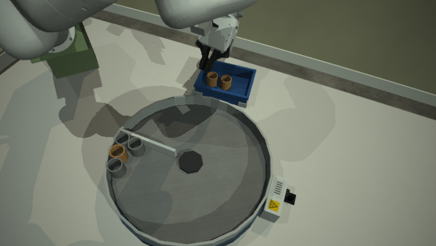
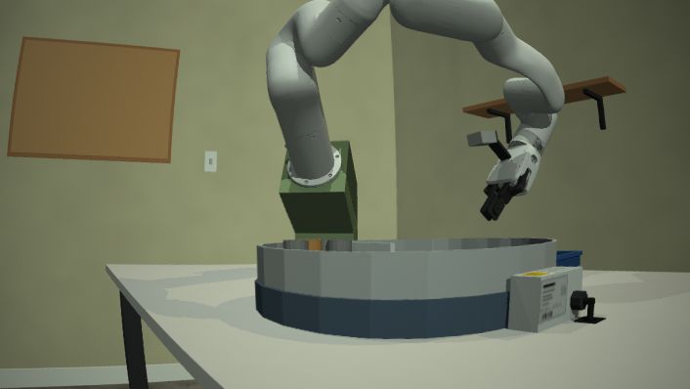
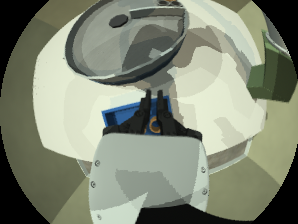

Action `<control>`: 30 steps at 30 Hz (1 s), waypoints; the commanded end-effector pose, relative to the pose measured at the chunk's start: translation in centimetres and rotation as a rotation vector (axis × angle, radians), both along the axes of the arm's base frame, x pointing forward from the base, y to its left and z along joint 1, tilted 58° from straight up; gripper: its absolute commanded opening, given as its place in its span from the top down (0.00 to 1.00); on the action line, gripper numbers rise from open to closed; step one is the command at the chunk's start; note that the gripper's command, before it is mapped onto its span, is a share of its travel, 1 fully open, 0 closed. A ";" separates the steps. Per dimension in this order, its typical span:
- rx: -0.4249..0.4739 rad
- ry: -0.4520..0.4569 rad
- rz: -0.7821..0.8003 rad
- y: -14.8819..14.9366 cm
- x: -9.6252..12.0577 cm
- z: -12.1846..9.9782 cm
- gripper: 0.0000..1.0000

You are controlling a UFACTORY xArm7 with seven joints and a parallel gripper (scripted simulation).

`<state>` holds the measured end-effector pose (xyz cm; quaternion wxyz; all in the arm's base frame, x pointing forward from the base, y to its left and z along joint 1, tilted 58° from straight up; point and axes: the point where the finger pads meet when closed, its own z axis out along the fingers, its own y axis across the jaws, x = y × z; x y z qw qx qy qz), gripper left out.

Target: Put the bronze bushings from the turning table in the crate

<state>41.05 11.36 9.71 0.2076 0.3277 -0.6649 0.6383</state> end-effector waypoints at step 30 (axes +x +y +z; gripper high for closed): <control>-0.053 0.065 0.066 -17.3 -11.0 9.3 0.90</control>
